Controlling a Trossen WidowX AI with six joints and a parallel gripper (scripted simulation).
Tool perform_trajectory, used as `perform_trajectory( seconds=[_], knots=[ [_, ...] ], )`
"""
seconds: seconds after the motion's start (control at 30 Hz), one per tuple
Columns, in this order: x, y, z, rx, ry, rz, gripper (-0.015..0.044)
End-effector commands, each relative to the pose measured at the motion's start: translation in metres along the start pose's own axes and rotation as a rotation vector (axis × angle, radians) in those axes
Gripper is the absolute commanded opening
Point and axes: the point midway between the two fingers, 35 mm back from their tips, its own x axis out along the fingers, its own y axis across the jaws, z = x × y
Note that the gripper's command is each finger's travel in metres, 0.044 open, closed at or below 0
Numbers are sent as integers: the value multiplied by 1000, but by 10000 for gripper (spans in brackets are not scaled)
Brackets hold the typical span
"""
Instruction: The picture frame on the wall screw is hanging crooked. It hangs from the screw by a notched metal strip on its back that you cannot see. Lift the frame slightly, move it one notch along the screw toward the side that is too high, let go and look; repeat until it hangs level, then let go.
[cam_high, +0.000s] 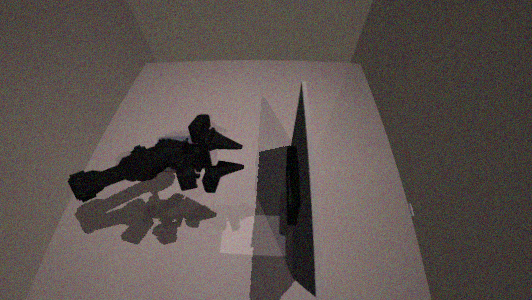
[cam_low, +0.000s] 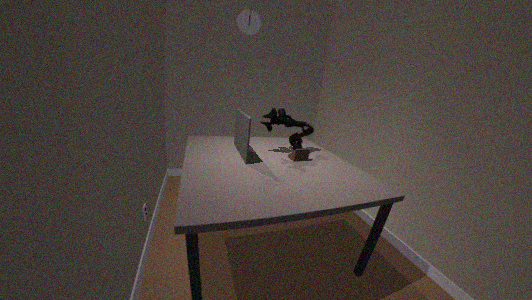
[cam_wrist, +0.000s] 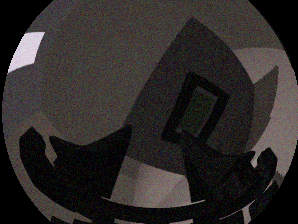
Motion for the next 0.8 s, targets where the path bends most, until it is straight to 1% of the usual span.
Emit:
perform_trajectory(
  seconds=[0.0, 0.17, 0.47, 0.77],
  knots=[
    [0, -1, 1, -4, -2, -5, 260],
    [0, -4, -1, 18, -1, 0, 260],
    [-4, -50, -10, 233, -7, -2, 260],
    [-4, -51, -11, 238, -7, -2, 260]
  ],
)
